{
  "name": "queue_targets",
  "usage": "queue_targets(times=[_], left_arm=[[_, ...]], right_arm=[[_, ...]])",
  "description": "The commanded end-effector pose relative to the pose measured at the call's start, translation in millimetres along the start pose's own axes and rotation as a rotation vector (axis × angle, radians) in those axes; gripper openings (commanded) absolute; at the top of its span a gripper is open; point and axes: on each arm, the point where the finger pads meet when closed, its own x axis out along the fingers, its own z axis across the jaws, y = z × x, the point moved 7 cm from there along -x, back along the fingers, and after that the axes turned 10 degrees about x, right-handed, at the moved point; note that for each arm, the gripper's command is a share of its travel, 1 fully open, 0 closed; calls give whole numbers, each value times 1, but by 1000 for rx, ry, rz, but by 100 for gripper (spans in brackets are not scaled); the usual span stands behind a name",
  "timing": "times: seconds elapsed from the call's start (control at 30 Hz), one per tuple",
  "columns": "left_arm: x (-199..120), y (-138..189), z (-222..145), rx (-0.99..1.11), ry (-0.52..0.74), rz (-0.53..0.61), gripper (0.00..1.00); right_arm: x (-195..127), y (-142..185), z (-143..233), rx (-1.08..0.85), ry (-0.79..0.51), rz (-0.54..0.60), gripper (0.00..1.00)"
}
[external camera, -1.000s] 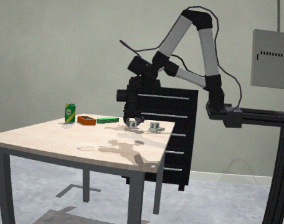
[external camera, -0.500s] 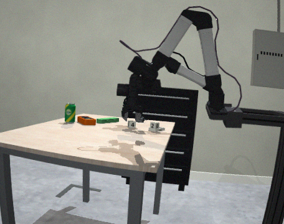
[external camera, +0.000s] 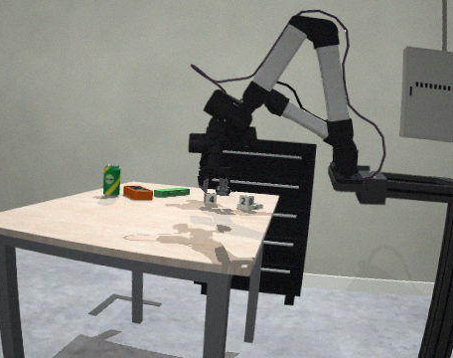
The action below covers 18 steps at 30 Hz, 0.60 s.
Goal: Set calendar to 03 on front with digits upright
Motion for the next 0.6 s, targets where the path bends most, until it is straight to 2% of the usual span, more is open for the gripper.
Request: queue_targets(times=[0.0,0.03,0.2,0.23,0.3,0.4,0.47,0.57], left_arm=[[-3,-7,9,30,-13,-20,100],[-3,-7,9,30,-13,-20,100],[-3,-7,9,30,-13,-20,100],[-3,-7,9,30,-13,-20,100],[-3,-7,9,30,-13,-20,100],[-3,-7,9,30,-13,-20,100],[-3,-7,9,30,-13,-20,100],[-3,-7,9,30,-13,-20,100]], right_arm=[[-10,-9,9,-1,-27,-11,60],[5,-9,10,-3,-17,-9,60],[32,-1,2,-4,-11,-8,55],[30,0,4,-4,-12,-8,53],[28,-3,9,-8,-11,-16,59],[19,-8,14,-5,-25,-19,61],[31,-11,16,-4,-10,-13,63],[11,-13,21,5,-63,-25,55]])
